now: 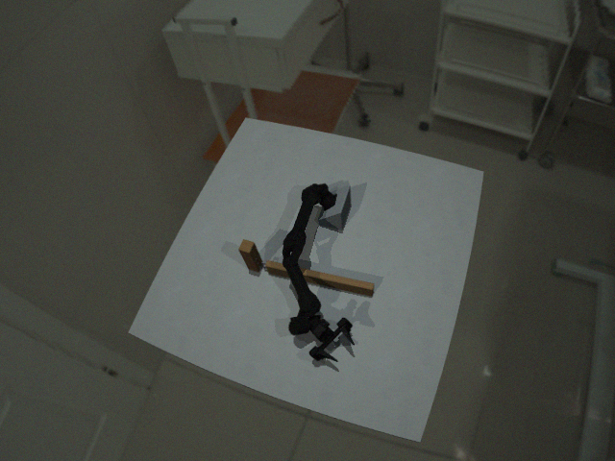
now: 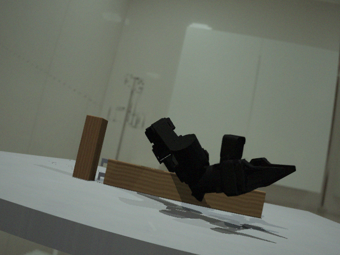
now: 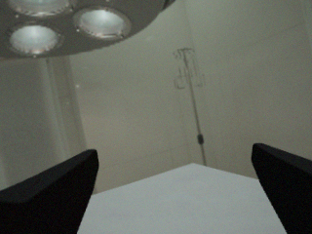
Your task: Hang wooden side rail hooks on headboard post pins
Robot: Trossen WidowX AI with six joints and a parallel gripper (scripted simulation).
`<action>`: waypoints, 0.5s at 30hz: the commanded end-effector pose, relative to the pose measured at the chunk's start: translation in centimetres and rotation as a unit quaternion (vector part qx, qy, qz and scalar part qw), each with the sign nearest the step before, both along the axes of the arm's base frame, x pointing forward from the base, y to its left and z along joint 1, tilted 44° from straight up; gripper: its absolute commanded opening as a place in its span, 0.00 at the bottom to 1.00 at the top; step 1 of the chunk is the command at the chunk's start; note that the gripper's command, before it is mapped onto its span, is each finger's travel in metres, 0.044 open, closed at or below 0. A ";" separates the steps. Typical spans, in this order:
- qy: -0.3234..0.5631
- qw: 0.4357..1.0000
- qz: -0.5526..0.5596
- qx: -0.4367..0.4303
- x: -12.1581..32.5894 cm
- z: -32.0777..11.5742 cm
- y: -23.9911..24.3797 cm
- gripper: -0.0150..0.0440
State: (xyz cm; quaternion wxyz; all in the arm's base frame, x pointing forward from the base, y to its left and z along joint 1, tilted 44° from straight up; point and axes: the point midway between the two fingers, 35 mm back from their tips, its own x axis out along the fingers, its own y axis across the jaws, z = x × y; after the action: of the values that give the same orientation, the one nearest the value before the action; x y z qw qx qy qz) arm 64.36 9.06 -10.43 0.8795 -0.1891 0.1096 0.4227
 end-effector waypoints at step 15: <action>-0.001 1.000 0.000 0.003 1.2 9.6 9.1 1.00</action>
State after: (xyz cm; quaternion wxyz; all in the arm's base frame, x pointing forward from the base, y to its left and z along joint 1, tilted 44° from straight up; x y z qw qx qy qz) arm 65.52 16.68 -2.49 0.8783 -0.1905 0.1035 0.4262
